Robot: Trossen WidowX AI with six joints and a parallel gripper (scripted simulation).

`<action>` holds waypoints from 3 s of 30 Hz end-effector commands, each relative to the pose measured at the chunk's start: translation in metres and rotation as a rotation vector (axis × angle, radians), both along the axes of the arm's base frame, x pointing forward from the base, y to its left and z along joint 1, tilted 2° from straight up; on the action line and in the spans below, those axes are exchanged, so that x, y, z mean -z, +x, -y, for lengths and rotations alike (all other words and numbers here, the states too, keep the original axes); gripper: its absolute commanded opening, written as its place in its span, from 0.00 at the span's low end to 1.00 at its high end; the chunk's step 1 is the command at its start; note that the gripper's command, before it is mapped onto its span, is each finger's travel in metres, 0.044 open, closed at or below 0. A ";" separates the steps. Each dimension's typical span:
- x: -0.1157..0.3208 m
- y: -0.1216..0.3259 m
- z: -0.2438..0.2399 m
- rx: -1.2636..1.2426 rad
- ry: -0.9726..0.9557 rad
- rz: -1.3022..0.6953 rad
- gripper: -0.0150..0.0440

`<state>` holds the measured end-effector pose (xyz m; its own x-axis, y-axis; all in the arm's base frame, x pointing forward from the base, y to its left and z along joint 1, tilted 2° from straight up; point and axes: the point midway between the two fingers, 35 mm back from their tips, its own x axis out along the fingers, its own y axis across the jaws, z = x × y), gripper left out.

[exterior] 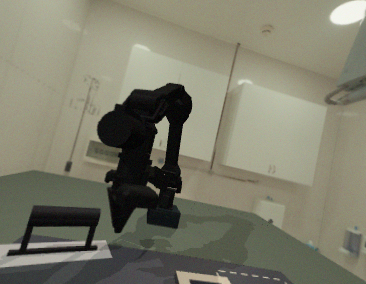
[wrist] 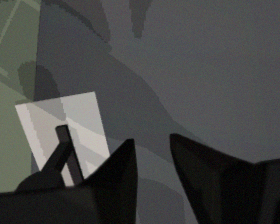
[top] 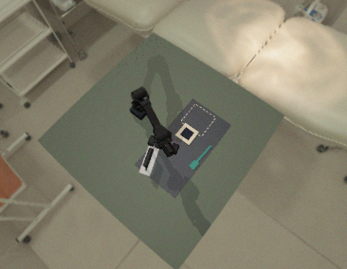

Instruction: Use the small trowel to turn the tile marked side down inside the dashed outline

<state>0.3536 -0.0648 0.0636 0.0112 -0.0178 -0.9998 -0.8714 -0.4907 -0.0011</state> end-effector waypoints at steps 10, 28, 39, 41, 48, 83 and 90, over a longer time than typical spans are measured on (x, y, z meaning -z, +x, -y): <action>-0.003 0.014 -0.011 -0.005 0.000 0.002 0.42; -0.003 0.014 -0.012 -0.004 0.000 0.000 0.25; -0.003 0.014 -0.012 -0.004 0.000 0.000 0.42; -0.003 0.014 -0.011 -0.004 0.000 0.000 0.42; -0.003 0.014 -0.011 -0.004 0.000 0.000 0.42; -0.004 0.014 -0.009 0.048 0.000 0.001 0.60; -0.006 0.013 0.001 0.291 0.002 0.006 0.71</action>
<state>0.3671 -0.0609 0.0684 0.0122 -0.0183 -0.9998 -0.9515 -0.3075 -0.0060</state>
